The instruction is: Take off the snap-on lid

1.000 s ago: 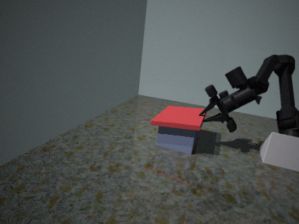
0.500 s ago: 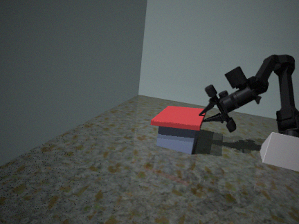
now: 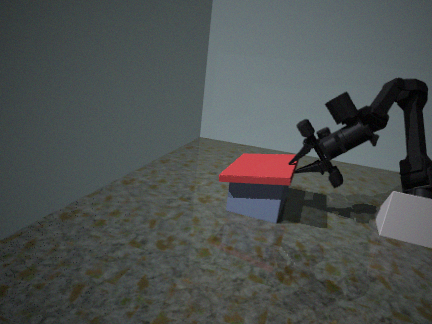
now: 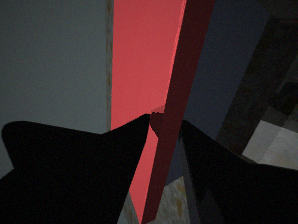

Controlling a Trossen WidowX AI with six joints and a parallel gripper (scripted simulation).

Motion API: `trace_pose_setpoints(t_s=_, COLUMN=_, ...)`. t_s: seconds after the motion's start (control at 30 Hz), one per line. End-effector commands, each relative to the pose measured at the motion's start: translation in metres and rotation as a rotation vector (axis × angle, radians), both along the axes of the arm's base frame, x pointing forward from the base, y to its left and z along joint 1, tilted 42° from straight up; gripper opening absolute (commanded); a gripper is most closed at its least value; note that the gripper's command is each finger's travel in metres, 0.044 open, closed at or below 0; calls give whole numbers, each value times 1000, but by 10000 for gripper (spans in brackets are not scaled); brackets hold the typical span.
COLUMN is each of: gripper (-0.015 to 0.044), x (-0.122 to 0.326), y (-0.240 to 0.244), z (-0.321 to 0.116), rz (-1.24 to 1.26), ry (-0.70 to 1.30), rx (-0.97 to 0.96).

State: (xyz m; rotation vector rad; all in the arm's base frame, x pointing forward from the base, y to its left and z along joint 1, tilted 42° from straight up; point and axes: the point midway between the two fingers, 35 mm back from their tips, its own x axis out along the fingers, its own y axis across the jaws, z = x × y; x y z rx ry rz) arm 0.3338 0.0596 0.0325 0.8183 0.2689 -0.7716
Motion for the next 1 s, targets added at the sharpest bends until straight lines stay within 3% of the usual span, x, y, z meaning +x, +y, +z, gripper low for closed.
trace_pose_setpoints(t_s=0.0, gripper=0, x=4, y=7, z=9, rz=6, ry=-16, rx=7)
trace_pose_setpoints(t_s=0.97, gripper=0, x=22, y=31, z=37, rz=6, ry=-16, rx=7)
